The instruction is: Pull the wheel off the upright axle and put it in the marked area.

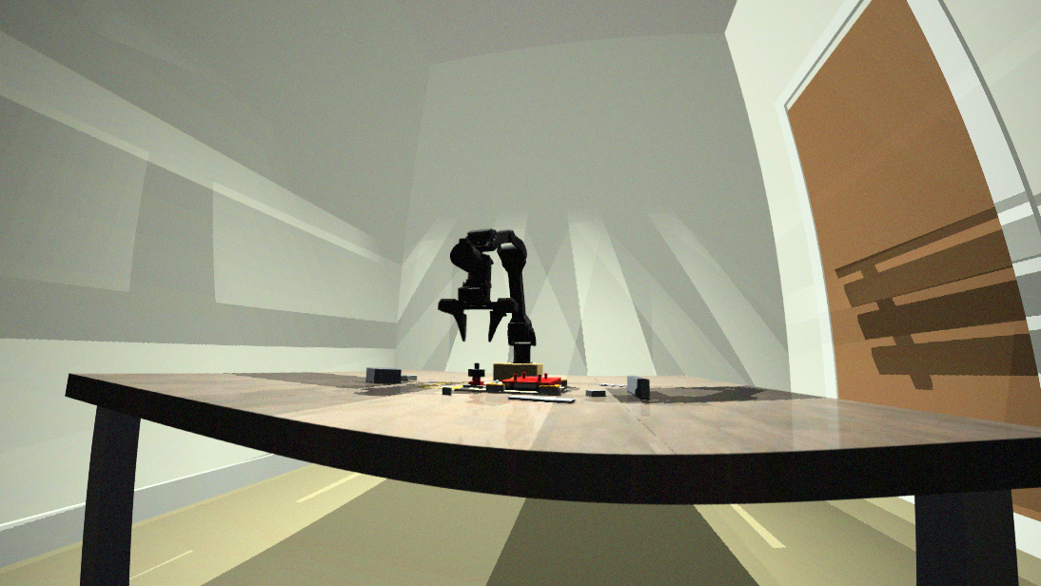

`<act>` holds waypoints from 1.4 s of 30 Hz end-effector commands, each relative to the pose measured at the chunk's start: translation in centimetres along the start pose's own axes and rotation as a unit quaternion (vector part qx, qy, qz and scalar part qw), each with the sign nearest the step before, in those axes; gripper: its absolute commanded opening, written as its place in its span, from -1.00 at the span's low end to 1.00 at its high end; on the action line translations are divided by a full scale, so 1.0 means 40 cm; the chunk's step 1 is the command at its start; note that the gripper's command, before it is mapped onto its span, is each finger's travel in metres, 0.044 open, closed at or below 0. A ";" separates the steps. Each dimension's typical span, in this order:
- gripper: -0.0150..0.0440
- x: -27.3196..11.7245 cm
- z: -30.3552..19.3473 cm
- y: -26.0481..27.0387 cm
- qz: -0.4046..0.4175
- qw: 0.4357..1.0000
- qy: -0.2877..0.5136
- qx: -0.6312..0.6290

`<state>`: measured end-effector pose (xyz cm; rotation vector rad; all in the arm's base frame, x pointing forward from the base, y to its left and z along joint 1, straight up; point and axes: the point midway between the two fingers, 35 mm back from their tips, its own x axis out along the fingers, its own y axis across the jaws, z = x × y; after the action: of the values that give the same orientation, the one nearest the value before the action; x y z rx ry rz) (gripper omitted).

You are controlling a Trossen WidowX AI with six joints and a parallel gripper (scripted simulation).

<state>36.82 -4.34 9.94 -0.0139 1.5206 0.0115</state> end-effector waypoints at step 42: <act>-0.49 0.179 -0.014 0.004 0.000 1.000 0.009 0.009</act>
<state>36.61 -4.22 2.63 0.0007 1.5385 -0.0025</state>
